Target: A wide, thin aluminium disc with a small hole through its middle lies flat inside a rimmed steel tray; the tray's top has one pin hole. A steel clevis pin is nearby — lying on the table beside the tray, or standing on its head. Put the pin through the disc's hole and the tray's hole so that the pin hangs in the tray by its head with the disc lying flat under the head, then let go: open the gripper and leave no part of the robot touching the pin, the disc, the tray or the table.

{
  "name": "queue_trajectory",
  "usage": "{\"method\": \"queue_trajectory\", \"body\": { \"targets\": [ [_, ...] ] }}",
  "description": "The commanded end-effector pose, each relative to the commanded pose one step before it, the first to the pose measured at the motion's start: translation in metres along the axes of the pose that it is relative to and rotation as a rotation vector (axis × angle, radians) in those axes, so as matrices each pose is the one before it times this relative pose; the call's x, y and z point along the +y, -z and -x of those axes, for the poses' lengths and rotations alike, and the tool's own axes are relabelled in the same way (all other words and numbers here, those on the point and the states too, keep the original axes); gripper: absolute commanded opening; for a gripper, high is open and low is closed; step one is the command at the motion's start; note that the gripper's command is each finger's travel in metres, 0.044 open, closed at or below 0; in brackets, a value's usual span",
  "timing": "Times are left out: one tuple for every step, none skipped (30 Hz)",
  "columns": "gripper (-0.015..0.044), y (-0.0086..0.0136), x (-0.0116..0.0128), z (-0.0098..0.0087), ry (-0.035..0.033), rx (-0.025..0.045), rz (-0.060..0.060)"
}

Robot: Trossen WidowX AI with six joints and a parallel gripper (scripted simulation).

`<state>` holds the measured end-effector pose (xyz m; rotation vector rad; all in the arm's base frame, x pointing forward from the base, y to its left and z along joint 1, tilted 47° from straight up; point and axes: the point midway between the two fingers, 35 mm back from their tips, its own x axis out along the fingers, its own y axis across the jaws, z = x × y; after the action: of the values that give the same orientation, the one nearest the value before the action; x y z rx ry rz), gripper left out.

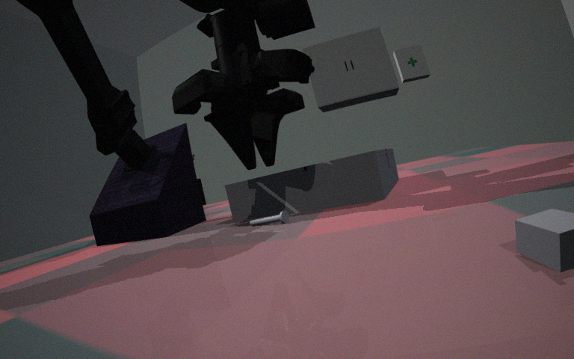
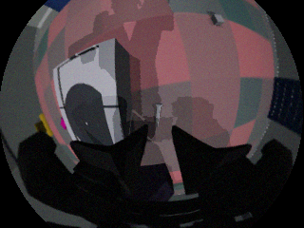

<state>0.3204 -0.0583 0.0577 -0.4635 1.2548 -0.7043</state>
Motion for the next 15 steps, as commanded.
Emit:
{"method": "queue_trajectory", "body": {
  "targets": [
    [0.0160,0.00414,0.00334,0.00186,0.01053,-0.01379,-0.0339],
    [0.0160,0.00017,-0.00207,0.00000,0.00008,0.00000,0.0000],
    [0.0160,0.00000,0.00000,0.00000,0.00000,0.00000,0.0000],
    [0.0160,-0.00011,0.00011,-0.00021,0.00000,-0.00001,0.0000],
    [0.0160,-0.00012,0.00012,-0.00038,0.00001,-0.00001,0.0000],
    [0.0160,-0.00012,0.00013,-0.00060,0.00001,-0.00001,0.0000],
    [0.0160,-0.00010,0.00011,-0.00071,0.00002,-0.00001,0.0000],
    [0.0160,-0.00009,0.00010,-0.00089,0.00002,-0.00002,0.0000],
    [0.0160,-0.00009,0.00010,-0.00111,0.00003,-0.00002,0.0000],
    [0.0160,-0.00008,0.00009,-0.00136,0.00004,-0.00002,0.0000],
    [0.0160,-0.00006,0.00008,-0.00157,0.00005,-0.00002,0.0000],
    [0.0160,-0.00004,0.00006,-0.00166,0.00006,-0.00002,0.0000],
    [0.0160,-0.00002,0.00004,-0.00167,0.00006,-0.00002,0.0000],
    [0.0160,-0.00001,0.00003,-0.00167,0.00007,-0.00002,0.0000],
    [0.0160,0.00001,0.00001,-0.00167,0.00007,-0.00002,0.0000]
  ]
}}
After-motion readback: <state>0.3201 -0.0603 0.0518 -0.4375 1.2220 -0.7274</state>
